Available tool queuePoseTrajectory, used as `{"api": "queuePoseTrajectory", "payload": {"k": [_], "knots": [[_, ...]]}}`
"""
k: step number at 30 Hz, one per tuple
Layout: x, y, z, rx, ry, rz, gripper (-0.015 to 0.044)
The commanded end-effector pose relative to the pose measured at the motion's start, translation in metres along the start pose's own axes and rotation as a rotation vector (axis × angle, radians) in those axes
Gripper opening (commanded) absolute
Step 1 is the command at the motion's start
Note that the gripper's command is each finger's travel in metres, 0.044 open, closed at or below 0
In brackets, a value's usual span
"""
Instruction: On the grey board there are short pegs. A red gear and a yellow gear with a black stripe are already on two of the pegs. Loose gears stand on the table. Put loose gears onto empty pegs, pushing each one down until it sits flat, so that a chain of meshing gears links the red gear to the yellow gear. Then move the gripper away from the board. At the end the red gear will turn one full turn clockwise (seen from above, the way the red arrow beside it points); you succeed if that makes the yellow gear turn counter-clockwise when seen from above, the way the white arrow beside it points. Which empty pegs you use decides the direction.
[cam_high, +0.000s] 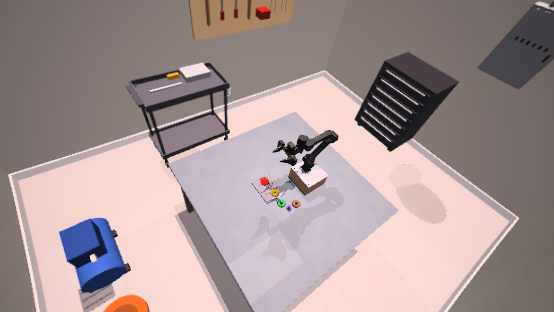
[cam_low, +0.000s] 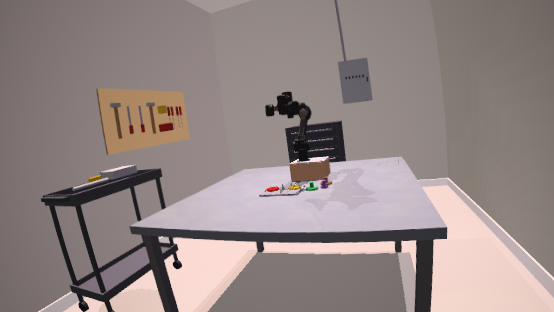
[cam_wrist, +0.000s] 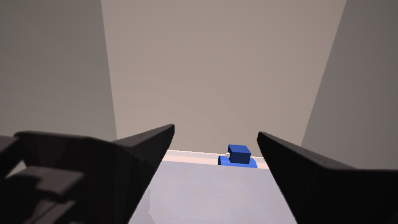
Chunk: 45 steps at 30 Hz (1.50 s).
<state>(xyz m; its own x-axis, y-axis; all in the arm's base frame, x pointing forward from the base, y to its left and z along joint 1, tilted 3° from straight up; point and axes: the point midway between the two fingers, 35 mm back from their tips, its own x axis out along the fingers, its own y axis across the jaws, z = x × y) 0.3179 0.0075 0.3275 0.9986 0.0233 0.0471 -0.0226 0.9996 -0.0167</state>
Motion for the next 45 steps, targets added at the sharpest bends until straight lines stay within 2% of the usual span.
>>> {"api": "queuePoseTrajectory", "payload": {"k": [1,5,10,15,20,27,29,45], "knots": [[0.001,0.0,-0.001,0.001,0.005,0.001,0.0426],[0.016,0.012,-0.028,0.022,0.129,0.035,0.044],[0.038,0.044,-0.095,0.046,0.428,0.105,0.044],[0.043,0.074,-0.167,0.007,0.746,0.17,0.044],[0.027,0.104,-0.241,-0.062,1.093,0.229,0.044],[-0.027,0.131,-0.328,-0.21,1.575,0.28,0.044],[-0.033,0.133,-0.335,-0.225,1.621,0.28,0.044],[-0.031,0.133,-0.356,-0.225,1.62,0.28,0.044]]}}
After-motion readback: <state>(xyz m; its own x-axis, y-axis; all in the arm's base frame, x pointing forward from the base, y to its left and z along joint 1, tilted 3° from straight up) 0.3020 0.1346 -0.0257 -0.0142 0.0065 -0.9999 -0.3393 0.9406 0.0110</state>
